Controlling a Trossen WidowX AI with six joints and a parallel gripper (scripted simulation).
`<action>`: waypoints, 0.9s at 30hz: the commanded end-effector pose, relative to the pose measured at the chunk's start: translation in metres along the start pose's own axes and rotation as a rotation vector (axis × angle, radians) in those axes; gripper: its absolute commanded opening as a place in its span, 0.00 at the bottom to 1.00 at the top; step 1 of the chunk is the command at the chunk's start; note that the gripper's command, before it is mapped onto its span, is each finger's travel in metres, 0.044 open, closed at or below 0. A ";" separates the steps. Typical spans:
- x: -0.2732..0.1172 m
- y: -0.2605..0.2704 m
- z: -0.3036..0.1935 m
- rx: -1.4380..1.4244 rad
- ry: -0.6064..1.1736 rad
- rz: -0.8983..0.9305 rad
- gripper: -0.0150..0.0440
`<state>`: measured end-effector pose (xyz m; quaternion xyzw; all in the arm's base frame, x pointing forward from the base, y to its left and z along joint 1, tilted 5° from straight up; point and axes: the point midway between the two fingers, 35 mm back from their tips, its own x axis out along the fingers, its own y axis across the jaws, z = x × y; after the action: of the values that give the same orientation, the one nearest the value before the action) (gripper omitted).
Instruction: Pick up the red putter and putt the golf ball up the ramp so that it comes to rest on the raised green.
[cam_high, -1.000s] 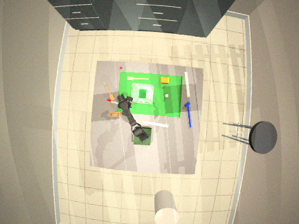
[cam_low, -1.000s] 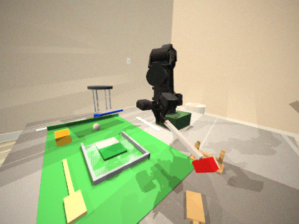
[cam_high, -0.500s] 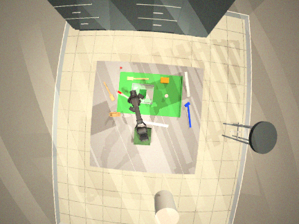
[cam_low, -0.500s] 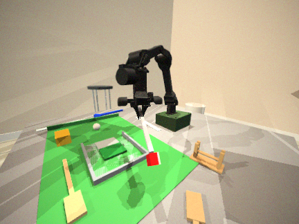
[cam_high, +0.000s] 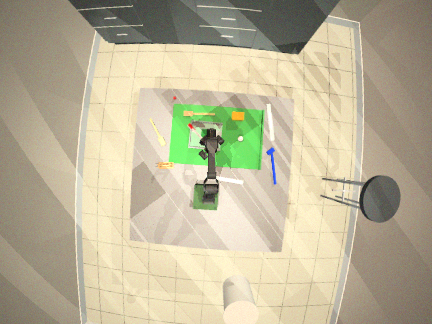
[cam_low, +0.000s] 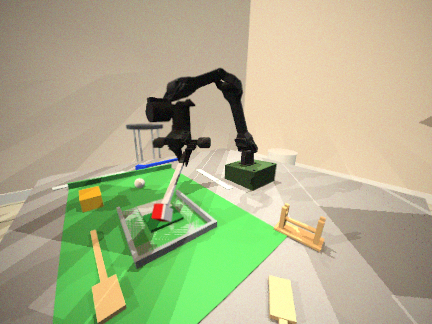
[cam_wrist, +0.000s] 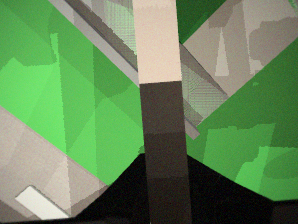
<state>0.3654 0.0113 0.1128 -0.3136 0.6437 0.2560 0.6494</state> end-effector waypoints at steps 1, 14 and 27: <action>-0.005 -0.018 -0.015 0.073 -0.020 -0.008 0.25; -0.003 -0.061 -0.081 0.305 -0.021 -0.009 0.25; -0.004 -0.094 -0.155 0.527 -0.015 -0.020 0.25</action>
<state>0.3343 -0.1498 0.1218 -0.1544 0.6853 0.0953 0.7052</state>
